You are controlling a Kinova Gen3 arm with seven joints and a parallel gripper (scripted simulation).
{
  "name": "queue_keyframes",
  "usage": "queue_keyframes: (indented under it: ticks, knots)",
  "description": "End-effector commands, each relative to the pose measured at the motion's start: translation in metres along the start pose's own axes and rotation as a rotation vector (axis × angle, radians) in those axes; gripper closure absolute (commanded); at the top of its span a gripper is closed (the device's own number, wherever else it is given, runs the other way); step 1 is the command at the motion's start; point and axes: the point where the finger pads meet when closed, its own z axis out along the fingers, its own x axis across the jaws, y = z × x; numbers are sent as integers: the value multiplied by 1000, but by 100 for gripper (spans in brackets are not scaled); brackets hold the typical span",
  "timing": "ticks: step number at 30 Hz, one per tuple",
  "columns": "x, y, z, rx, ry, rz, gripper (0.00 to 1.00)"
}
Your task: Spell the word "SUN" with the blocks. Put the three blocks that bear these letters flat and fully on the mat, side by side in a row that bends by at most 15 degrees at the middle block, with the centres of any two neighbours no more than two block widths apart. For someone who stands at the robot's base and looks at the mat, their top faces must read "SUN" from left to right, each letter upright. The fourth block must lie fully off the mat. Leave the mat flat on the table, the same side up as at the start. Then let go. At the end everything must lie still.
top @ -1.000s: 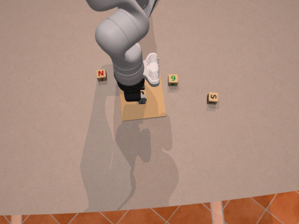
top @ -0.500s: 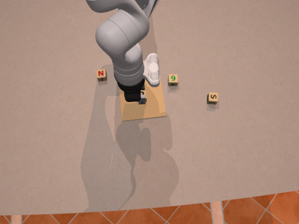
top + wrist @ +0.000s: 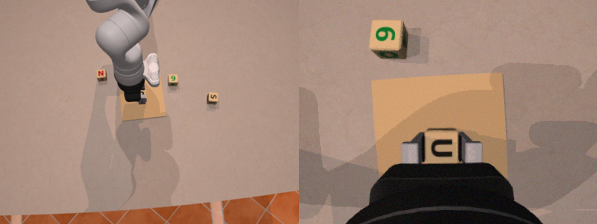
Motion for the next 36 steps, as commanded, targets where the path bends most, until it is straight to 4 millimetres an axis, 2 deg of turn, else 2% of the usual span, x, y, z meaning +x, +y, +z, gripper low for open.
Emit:
queue_keyframes:
  ticks: [1, 17, 18, 20, 21, 23, 24, 26, 27, 29, 30, 36]
  knots:
    - [0, 0, 0, 0, 1, 0, 43]
    - [0, 0, 0, 0, 1, 0, 43]
    - [0, 0, 0, 0, 1, 0, 37]
    - [0, 0, 0, 0, 1, 0, 37]
    - [0, 0, 0, 0, 1, 0, 31]
    - [0, 0, 0, 0, 1, 0, 31]
    - [0, 0, 0, 0, 1, 0, 25]
    - [0, 0, 0, 0, 1, 0, 25]
    - [0, 0, 0, 0, 1, 0, 19]
    - [0, 0, 0, 0, 1, 0, 19]
    - [0, 0, 0, 0, 1, 0, 13]
    - [0, 0, 0, 0, 1, 0, 13]
